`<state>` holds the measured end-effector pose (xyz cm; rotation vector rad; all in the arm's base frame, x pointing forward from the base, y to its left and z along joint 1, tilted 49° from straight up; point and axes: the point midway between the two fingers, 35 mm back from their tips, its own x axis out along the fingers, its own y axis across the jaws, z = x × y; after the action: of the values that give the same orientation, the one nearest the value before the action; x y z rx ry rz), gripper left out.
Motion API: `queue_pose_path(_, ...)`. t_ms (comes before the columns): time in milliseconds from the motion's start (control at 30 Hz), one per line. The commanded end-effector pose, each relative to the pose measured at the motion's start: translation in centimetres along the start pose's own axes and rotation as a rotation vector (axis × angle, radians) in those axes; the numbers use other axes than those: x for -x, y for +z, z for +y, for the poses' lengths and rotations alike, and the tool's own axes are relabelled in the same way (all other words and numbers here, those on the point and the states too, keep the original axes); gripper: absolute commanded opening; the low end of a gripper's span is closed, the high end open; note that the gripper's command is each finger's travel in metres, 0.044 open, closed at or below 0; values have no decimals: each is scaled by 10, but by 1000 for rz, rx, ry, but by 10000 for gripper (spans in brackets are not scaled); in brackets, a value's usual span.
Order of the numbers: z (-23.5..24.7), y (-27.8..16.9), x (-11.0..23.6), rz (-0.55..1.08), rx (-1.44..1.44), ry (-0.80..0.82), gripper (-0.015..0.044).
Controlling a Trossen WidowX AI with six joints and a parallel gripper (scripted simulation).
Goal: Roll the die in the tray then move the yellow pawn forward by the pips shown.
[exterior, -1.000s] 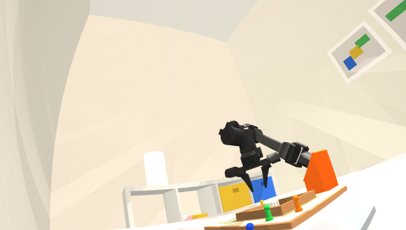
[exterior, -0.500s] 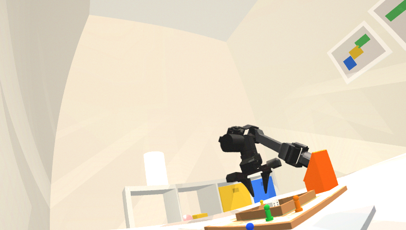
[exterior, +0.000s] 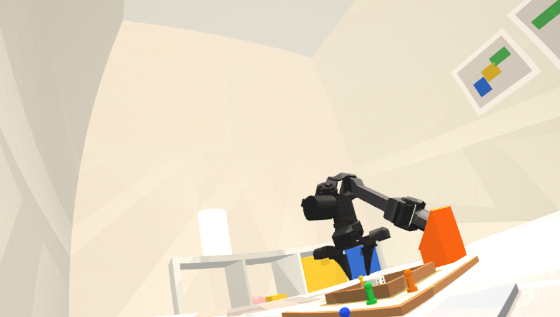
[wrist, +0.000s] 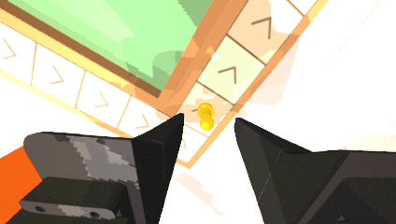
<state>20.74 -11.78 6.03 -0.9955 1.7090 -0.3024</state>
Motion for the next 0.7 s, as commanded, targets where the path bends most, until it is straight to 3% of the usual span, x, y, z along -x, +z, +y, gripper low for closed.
queue_pose_path(0, 2, -2, -7, 9, 11, -3, 200)
queue_pose_path(333, 2, -3, -20, 11, 10, -5, 200)
queue_pose_path(500, 2, -3, -20, 11, 10, -5, 69)
queue_pose_path(667, 2, -3, -20, 11, 10, -5, 35)
